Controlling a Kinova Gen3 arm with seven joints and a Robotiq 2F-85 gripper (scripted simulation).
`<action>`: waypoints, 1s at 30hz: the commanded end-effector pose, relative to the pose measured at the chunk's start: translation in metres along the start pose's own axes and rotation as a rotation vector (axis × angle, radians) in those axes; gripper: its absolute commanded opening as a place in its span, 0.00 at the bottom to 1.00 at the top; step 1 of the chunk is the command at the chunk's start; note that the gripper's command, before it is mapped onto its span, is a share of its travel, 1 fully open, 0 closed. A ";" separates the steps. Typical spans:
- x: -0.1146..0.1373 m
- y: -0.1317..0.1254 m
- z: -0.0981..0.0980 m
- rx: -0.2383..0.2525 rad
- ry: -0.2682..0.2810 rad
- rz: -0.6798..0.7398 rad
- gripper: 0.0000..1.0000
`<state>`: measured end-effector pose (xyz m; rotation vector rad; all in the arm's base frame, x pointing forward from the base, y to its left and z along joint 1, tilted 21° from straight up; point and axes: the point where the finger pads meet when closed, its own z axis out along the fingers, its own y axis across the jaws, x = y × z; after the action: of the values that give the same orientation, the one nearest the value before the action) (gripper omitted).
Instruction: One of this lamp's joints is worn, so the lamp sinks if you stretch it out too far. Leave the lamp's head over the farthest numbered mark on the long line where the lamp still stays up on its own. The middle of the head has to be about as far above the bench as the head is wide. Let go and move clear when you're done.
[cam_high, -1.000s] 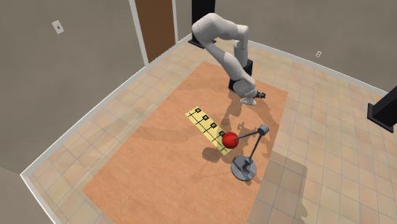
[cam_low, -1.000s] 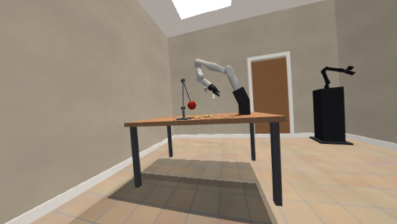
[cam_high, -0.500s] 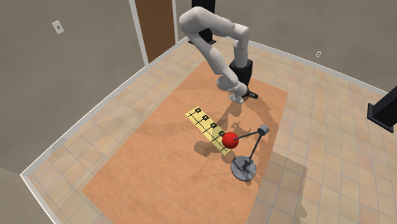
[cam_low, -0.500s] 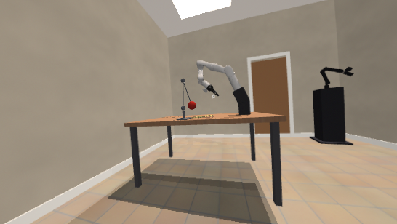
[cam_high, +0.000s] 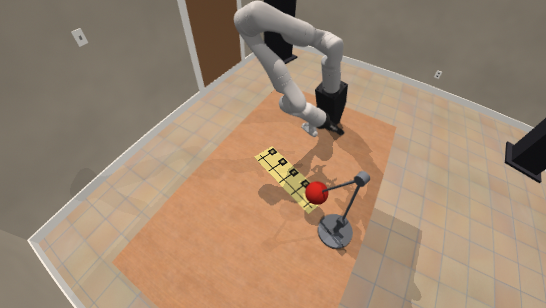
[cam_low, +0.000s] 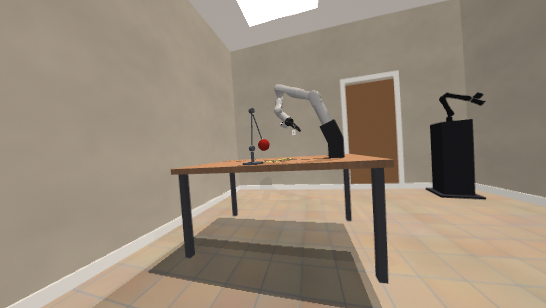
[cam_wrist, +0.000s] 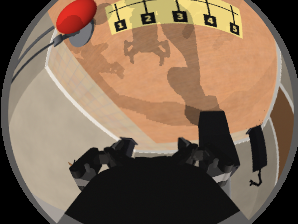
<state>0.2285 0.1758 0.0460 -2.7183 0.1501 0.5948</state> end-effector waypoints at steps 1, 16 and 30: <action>0.005 0.013 -0.010 0.045 0.012 0.065 1.00; 0.005 0.043 -0.032 0.219 0.030 0.269 1.00; 0.000 0.075 -0.049 0.378 0.047 0.459 1.00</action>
<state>0.2336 0.0973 0.0629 -2.3618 0.7769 0.5640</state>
